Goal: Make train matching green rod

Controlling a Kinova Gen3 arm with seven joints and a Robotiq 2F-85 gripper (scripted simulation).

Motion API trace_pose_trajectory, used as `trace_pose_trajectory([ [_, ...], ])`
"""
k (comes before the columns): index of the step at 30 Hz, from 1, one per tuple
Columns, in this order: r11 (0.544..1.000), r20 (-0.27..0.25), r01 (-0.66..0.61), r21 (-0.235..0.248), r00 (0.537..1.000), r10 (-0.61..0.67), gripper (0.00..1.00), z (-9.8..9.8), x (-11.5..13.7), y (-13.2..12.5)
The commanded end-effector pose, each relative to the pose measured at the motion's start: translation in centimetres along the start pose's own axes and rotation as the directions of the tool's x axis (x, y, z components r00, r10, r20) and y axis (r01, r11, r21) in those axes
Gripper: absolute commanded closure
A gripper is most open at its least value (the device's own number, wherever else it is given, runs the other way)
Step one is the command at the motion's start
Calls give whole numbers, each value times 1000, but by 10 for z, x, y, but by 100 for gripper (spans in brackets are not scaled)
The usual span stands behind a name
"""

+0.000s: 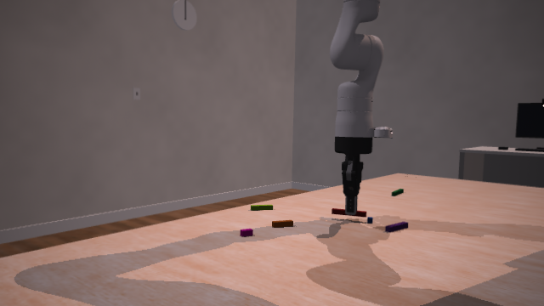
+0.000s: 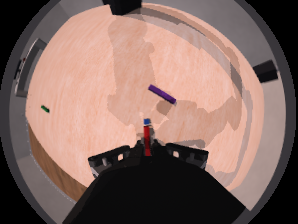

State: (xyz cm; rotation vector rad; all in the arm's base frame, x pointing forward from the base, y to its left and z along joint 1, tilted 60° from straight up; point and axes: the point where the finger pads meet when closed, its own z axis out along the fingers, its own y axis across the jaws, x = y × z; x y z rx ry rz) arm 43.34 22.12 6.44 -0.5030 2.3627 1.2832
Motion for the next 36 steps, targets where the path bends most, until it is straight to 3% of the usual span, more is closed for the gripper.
trace_pose_trajectory([
  [1,1000,3,12,5,1000,-12,95,0,0,-3],
  [36,1000,3,12,5,1000,-12,95,10,0,-3],
])
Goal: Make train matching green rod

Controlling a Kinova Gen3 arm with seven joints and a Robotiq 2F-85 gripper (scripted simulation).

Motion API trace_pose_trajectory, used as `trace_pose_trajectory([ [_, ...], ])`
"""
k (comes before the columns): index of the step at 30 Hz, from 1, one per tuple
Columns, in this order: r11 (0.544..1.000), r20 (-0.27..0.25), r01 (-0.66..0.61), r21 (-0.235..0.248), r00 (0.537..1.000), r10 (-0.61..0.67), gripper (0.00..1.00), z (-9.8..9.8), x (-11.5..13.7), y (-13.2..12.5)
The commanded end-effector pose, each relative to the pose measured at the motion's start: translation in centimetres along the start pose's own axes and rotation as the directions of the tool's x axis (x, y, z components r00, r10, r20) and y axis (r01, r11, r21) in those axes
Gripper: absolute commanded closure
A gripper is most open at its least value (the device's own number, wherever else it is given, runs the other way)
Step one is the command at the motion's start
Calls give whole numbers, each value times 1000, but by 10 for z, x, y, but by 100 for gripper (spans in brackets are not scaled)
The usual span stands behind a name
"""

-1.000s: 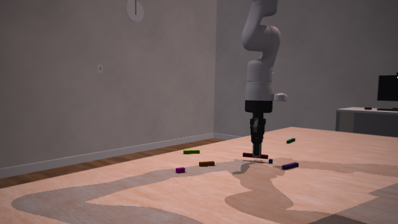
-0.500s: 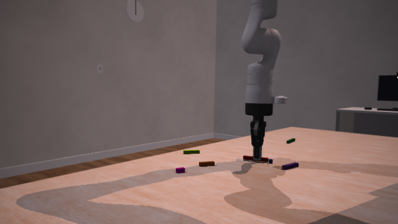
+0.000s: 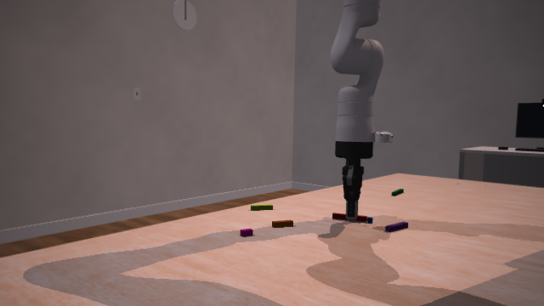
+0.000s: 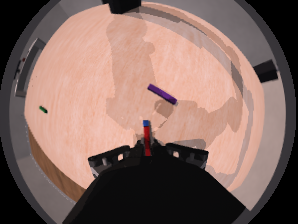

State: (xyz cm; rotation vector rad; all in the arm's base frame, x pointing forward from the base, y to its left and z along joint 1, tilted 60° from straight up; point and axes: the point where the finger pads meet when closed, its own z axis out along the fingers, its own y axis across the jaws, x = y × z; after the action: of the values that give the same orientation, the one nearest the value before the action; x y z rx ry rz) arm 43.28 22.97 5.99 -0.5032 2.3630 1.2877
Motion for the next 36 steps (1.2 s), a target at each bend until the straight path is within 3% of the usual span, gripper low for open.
trace_pose_trajectory([
  [1,1000,4,13,8,1000,-13,95,0,-2,-4],
  [22,1000,4,13,8,1000,-13,95,0,-2,-4],
  [36,1000,4,13,8,1000,-13,76,0,-2,-4],
])
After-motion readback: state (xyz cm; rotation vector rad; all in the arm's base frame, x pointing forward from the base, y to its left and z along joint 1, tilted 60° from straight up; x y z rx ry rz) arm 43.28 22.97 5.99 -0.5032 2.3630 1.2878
